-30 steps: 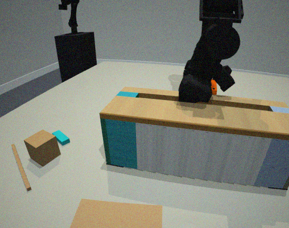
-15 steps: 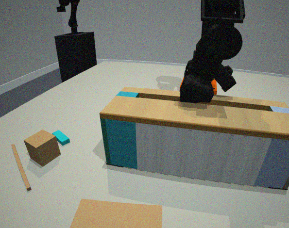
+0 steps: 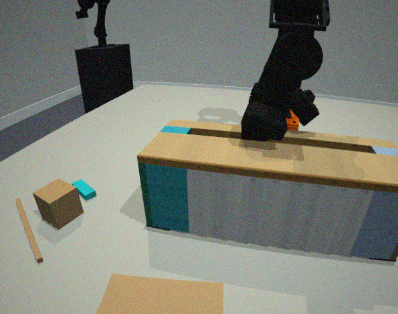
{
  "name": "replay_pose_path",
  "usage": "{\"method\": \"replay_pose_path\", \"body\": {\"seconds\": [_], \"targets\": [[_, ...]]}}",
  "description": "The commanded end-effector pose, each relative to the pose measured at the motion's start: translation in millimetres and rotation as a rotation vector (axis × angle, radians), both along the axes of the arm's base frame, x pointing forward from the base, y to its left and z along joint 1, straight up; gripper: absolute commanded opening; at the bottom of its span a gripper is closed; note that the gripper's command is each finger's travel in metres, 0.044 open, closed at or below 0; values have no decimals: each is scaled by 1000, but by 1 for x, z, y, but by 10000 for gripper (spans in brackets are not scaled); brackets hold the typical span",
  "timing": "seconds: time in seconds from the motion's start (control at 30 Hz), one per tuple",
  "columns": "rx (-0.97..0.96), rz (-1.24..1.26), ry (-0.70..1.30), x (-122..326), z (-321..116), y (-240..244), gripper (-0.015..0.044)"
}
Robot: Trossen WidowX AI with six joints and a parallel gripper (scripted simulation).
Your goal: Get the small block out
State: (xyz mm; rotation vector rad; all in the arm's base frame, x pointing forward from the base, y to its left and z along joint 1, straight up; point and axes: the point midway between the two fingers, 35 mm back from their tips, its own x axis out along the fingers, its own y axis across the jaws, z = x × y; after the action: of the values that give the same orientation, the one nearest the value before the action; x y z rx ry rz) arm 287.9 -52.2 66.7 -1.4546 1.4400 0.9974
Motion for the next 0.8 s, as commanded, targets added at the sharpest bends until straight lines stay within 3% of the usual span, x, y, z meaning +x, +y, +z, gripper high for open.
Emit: {"method": "replay_pose_path", "body": {"seconds": [0.0, 0.77], "targets": [[-3, 1, -1, 0, 0, -5, 400], [-6, 1, -1, 0, 1, -44, 400]]}}
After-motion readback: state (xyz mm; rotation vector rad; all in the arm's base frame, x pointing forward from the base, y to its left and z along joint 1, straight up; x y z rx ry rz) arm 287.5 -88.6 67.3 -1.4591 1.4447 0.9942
